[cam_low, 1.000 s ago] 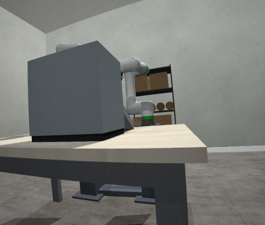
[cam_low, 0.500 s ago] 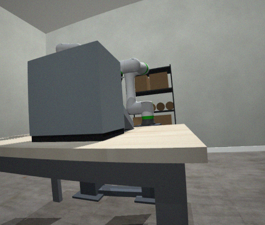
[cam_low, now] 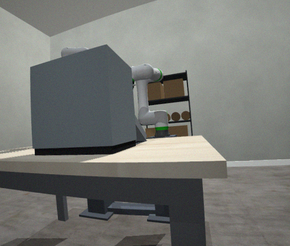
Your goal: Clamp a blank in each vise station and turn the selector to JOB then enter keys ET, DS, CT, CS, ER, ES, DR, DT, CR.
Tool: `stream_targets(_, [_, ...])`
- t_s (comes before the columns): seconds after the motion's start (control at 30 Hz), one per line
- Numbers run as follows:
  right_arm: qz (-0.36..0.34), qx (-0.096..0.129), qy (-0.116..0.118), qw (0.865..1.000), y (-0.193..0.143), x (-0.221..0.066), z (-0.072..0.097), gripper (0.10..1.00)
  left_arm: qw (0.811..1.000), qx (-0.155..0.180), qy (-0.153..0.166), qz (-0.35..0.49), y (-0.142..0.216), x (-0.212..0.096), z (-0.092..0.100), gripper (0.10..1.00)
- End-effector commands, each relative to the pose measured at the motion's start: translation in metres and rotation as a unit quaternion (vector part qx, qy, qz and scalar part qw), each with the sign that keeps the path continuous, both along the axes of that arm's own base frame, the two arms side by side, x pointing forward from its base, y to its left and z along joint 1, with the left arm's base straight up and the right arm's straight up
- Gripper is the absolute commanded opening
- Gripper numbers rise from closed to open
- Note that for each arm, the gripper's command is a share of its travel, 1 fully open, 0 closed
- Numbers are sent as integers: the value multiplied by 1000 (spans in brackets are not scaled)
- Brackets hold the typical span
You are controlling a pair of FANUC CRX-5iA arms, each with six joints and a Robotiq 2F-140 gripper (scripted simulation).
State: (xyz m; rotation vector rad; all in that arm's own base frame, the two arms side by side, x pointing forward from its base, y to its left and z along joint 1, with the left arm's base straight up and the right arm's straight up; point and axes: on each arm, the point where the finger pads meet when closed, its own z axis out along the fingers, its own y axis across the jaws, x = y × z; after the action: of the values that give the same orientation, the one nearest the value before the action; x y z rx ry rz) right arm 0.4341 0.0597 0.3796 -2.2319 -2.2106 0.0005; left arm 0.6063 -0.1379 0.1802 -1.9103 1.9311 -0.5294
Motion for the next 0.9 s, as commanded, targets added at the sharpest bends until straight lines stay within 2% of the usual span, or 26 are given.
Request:
stream_targets(0.0, [0,0,-1,1000,0,0,1,1000,1000,0,-1,0,0,1,1,99])
stream_targets(0.27, [0,0,-1,1000,0,0,1,1000,1000,0,-1,0,0,0,1,99])
stream_targets(0.47, [0,0,-1,1000,0,0,1,1000,1000,0,-1,0,0,-5,10,99])
stream_targets(0.6, [0,0,-1,1000,0,0,1,1000,1000,0,-1,0,5,-14,5,99])
stream_targets(0.77, [0,0,-1,1000,0,0,1,1000,1000,0,-1,0,33,-60,-23,99])
stream_targets(0.87, [0,0,-1,1000,0,0,1,1000,1000,0,-1,0,35,-63,-25,99])
